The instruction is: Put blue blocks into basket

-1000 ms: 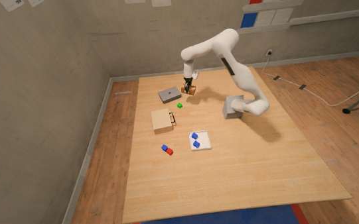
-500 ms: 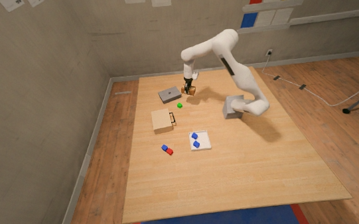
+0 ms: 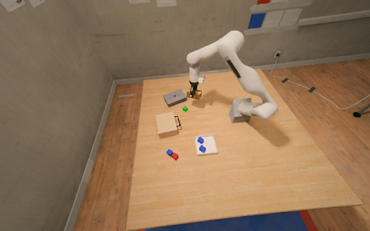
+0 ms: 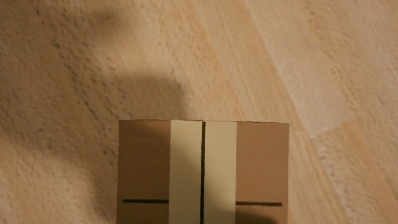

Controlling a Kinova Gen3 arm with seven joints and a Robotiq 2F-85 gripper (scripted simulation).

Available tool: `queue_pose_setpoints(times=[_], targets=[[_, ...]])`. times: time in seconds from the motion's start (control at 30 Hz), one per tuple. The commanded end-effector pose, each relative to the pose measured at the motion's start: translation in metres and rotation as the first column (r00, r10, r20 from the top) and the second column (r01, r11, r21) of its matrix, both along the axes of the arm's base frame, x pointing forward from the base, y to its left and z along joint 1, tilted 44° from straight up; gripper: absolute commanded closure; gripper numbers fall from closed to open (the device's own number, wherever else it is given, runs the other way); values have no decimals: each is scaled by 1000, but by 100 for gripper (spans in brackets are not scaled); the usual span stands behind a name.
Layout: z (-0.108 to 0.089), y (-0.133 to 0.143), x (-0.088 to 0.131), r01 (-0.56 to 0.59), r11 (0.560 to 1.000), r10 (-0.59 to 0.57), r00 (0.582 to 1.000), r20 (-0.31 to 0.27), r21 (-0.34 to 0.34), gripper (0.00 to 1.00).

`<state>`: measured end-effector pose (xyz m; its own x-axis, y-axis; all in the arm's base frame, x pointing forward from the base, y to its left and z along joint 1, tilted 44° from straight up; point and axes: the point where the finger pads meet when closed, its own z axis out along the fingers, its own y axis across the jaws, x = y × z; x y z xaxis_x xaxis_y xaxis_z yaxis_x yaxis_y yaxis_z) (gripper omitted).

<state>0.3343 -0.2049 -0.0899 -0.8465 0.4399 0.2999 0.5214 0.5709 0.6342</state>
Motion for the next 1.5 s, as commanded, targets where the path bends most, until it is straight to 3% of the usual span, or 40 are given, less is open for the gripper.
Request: queue_pose_setpoints(times=[0.0, 1.47], targets=[[-2, 1, 1, 1, 1000, -1, 1000, 1, -2, 33], [-60, 56, 10, 1, 1000, -1, 1000, 1, -2, 33]])
